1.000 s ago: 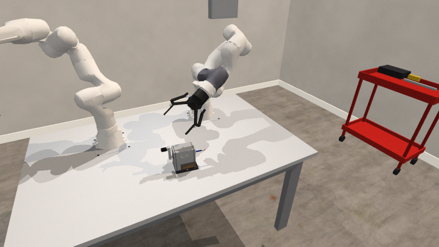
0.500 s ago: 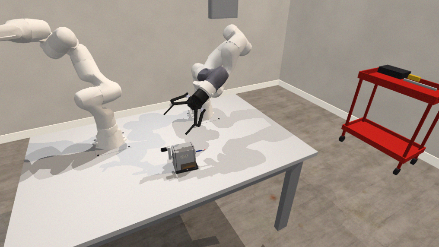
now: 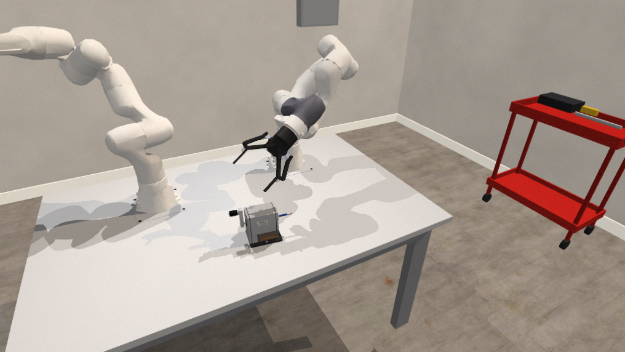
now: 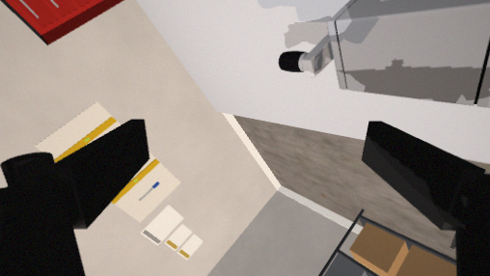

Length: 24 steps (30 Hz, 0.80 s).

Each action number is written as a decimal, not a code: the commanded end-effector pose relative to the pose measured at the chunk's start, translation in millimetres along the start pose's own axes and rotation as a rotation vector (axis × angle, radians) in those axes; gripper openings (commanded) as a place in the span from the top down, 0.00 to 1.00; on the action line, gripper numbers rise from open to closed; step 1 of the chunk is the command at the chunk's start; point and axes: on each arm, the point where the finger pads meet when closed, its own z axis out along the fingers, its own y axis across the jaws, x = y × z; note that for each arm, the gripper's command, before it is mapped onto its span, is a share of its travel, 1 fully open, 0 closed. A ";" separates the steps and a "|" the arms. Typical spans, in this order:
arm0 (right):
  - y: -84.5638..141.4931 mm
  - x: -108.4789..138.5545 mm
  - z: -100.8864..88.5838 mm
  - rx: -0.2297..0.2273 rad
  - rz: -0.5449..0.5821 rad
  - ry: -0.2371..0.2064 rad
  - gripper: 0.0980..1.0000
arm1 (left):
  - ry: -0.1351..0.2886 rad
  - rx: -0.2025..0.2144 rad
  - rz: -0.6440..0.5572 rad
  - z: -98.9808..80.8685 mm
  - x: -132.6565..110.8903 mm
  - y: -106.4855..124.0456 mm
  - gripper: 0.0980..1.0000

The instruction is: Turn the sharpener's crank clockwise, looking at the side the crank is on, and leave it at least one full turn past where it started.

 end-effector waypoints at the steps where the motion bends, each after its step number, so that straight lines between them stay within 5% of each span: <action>1: 10.2 16.8 -3.8 -0.007 -0.054 0.015 0.00 | 0.000 0.000 0.000 0.0 -0.1 -0.1 0.00; 11: 24.2 42.7 -11.7 -0.003 -0.062 0.034 0.00 | 0.000 0.000 0.000 0.0 -0.1 -0.1 0.00; 24: 26.1 45.9 -12.7 -0.003 -0.064 0.037 0.00 | 0.000 0.000 0.000 0.0 -0.1 -0.1 0.00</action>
